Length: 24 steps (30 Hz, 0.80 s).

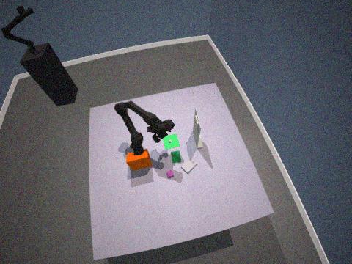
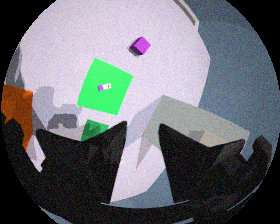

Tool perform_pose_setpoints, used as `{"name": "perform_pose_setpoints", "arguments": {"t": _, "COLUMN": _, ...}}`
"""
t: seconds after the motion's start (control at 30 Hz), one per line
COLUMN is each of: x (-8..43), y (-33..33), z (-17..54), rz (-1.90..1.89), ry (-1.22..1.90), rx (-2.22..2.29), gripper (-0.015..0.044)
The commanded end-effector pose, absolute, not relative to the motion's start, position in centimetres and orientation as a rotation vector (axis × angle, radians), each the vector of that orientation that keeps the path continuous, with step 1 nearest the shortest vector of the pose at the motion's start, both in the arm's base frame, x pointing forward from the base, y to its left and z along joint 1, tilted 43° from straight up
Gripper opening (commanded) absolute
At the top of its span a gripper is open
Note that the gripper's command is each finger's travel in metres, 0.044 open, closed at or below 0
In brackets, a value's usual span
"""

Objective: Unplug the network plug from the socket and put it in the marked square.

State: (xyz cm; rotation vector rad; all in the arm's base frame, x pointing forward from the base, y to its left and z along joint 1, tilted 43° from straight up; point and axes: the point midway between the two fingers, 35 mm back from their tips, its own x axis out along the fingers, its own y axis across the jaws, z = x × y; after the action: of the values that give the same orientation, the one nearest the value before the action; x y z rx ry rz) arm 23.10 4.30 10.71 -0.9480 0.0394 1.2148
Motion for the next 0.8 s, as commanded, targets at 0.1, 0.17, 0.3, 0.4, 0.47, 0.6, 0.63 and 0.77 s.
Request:
{"name": "perform_pose_setpoints", "arguments": {"t": 0.1, "x": 23.2, "y": 3.1, "z": 12.5, "rz": 1.209, "ry": 0.023, "rx": -0.948, "gripper": 0.0156}}
{"name": "perform_pose_setpoints", "arguments": {"t": 0.17, "x": 23.2, "y": 2.7, "z": 13.0, "rz": 1.207, "ry": 0.02, "rx": -0.947, "gripper": 0.0156}}
{"name": "perform_pose_setpoints", "arguments": {"t": 0.3, "x": 23.2, "y": 2.0, "z": 14.0, "rz": 1.201, "ry": 0.012, "rx": -0.943, "gripper": 0.0156}}
{"name": "perform_pose_setpoints", "arguments": {"t": 0.4, "x": 23.1, "y": 1.6, "z": 14.7, "rz": 1.198, "ry": 0.007, "rx": -0.941, "gripper": 0.0156}}
{"name": "perform_pose_setpoints", "arguments": {"t": 0.47, "x": 23.1, "y": 1.6, "z": 14.7, "rz": 1.197, "ry": 0.007, "rx": -0.941, "gripper": 0.0182}}
{"name": "perform_pose_setpoints", "arguments": {"t": 0.6, "x": 23.1, "y": 1.6, "z": 14.7, "rz": 1.197, "ry": 0.007, "rx": -0.941, "gripper": 0.0287}}
{"name": "perform_pose_setpoints", "arguments": {"t": 0.63, "x": 23.1, "y": 1.6, "z": 14.7, "rz": 1.197, "ry": 0.007, "rx": -0.941, "gripper": 0.0314}}
{"name": "perform_pose_setpoints", "arguments": {"t": 0.77, "x": 23.1, "y": 1.6, "z": 14.7, "rz": 1.197, "ry": 0.007, "rx": -0.941, "gripper": 0.0419}}
